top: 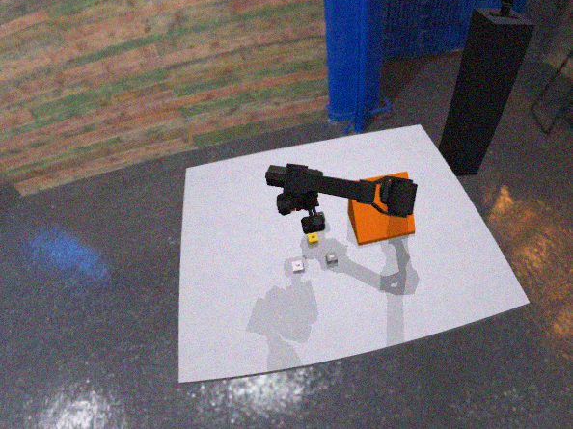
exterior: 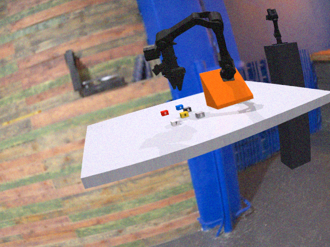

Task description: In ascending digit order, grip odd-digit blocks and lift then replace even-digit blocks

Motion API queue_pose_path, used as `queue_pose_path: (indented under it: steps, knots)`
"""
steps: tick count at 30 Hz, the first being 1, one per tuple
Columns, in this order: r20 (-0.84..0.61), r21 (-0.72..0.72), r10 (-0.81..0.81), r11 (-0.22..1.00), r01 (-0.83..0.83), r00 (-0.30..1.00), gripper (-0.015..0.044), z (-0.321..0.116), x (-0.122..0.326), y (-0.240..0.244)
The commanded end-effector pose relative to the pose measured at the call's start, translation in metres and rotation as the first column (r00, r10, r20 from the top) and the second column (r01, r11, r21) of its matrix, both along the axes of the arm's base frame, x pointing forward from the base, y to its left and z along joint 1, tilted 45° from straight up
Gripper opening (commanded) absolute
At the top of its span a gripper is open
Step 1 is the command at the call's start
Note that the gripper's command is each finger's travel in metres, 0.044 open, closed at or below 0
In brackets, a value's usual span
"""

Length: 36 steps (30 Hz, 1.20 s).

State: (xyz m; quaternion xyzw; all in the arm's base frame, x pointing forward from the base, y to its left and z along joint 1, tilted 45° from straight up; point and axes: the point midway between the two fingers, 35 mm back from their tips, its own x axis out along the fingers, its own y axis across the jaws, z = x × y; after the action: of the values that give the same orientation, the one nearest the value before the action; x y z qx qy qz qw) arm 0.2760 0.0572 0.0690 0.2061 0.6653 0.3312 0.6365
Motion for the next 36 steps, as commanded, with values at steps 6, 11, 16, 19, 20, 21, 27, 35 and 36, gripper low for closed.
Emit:
queue_pose_path:
  steps: [6,11,16,19,20,21,27,35,36]
  knots:
    - [-0.004,0.005,-0.004,1.000,0.004,1.000,0.0400,0.001,0.000,0.001]
    - [-0.018,0.004,-0.017,1.000,0.017,1.000,0.0400,0.020,-0.017,0.016]
    - [-0.012,0.007,-0.009,1.000,0.009,1.000,0.0400,0.050,-0.059,0.042]
    - [-0.008,0.008,-0.004,1.000,0.004,1.000,0.0400,0.054,-0.065,0.045]
    - [-0.008,0.008,-0.004,1.000,0.004,1.000,0.0400,0.054,-0.065,0.045]
    - [-0.008,0.008,-0.004,1.000,0.004,1.000,0.0400,0.054,-0.065,0.045]
    - [-0.008,0.008,-0.004,1.000,0.004,1.000,0.0400,0.054,-0.065,0.045]
    - [-0.008,0.008,-0.004,1.000,0.004,1.000,0.0400,0.054,-0.065,0.045]
    - [-0.008,0.008,-0.004,1.000,0.004,1.000,0.0400,0.054,-0.065,0.045]
